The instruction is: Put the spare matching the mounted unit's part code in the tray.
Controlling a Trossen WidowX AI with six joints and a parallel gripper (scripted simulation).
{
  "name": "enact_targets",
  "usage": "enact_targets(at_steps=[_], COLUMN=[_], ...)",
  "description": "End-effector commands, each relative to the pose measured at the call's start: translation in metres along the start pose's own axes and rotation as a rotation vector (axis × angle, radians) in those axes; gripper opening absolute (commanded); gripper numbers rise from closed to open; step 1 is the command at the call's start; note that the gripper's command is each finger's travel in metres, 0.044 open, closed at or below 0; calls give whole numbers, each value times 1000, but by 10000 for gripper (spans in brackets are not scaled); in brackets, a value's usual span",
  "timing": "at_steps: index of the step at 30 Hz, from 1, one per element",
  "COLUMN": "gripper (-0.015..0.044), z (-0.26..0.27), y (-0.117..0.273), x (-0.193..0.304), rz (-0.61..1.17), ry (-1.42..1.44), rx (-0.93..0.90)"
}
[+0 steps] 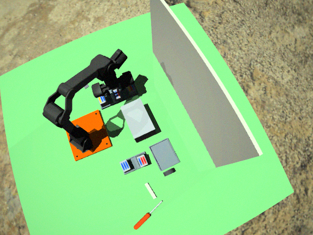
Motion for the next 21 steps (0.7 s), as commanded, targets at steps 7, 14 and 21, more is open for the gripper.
enact_targets(at_steps=[7, 14, 21], gripper=[300, 300, 300], z=[0, 0, 1], y=[-17, -29, -40], x=[-1, -1, -1], rz=[3, 3, 3], ry=[-3, -3, -3], rx=[-5, -5, -5])
Point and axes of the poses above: the point midway between the two fingers, 35 mm back from their tips, its own y axis back along the fingers, its own z axis across the jaws, x = y × z, the point moved 5 cm from there along y, back along the fingers, and after that the axes turned 6 degrees about -y, right-handed, at the moved point
